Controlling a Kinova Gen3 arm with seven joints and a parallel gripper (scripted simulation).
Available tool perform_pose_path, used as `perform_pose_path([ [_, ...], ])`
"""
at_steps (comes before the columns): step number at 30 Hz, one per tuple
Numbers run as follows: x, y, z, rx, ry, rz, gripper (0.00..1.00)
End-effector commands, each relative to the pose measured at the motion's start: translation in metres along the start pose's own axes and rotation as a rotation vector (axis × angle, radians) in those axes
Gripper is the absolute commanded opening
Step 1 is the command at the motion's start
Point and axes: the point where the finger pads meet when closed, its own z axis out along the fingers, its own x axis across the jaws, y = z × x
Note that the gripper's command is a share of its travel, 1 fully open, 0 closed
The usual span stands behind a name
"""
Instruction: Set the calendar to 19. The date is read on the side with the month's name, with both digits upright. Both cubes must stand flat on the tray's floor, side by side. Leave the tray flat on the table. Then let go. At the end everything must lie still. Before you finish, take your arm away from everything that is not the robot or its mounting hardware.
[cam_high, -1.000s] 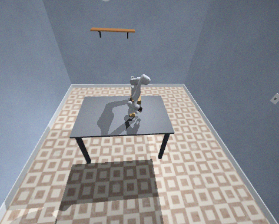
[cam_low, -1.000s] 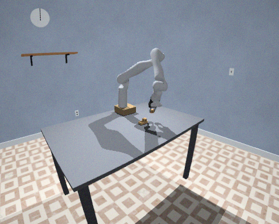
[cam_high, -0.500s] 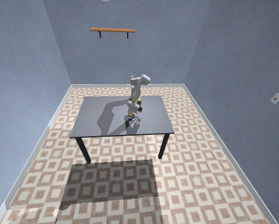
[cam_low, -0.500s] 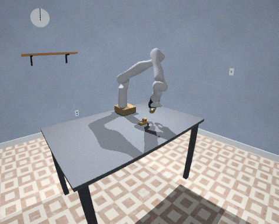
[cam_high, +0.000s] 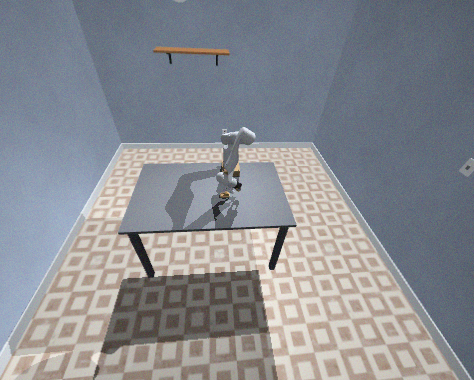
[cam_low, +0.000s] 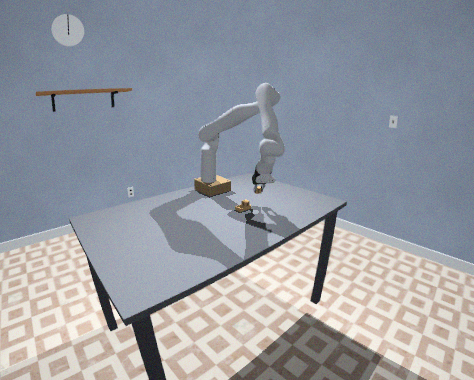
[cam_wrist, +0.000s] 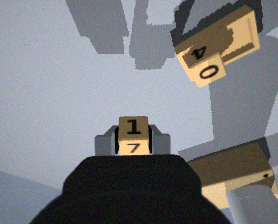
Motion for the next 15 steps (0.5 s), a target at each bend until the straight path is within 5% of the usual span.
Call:
perform_pose_path([
  [1,0.001,-0.002,0.002,-0.001,0.001,0.002,0.57],
  [15,0.001,-0.016,0.016,-0.001,0.001,0.002,0.57],
])
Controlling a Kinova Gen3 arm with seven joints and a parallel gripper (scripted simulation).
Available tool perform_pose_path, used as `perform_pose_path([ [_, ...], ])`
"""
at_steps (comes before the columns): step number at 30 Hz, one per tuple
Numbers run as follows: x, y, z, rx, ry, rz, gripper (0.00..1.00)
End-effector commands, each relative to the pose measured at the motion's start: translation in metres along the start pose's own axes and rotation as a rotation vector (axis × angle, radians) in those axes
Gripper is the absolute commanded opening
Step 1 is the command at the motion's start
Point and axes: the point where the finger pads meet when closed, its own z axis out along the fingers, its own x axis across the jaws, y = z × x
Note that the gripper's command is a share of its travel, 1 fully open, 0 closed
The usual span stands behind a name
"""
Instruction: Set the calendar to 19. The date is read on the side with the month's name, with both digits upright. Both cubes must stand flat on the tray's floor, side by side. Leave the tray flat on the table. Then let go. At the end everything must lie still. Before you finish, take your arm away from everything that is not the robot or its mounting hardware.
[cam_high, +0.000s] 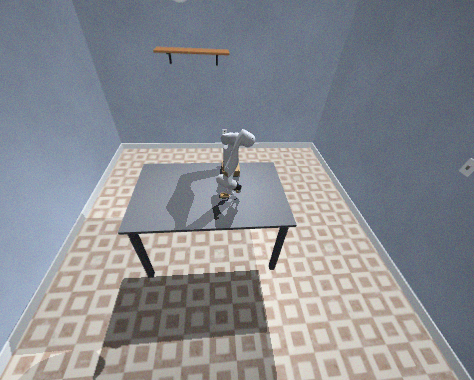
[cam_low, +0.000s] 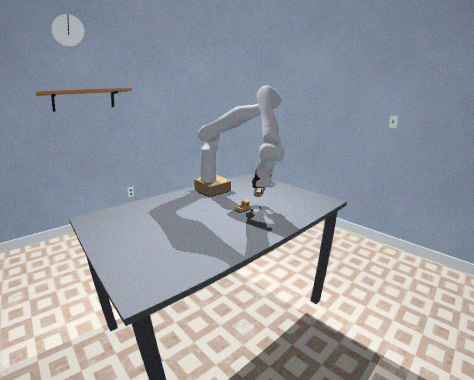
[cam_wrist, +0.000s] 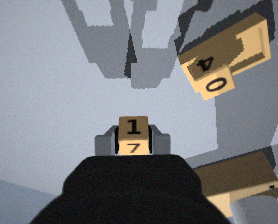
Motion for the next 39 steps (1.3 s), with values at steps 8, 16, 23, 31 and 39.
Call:
perform_pose_path([
  [8,0.002,-0.012,0.013,-0.003,0.002,0.004,0.57],
  [16,0.002,-0.018,0.019,-0.003,0.002,0.004,0.57],
  [23,0.002,-0.023,0.024,-0.003,0.002,0.004,0.57],
  [31,0.002,-0.025,0.026,-0.003,0.002,0.004,0.57],
  [39,0.002,-0.026,0.027,-0.003,0.002,0.004,0.57],
])
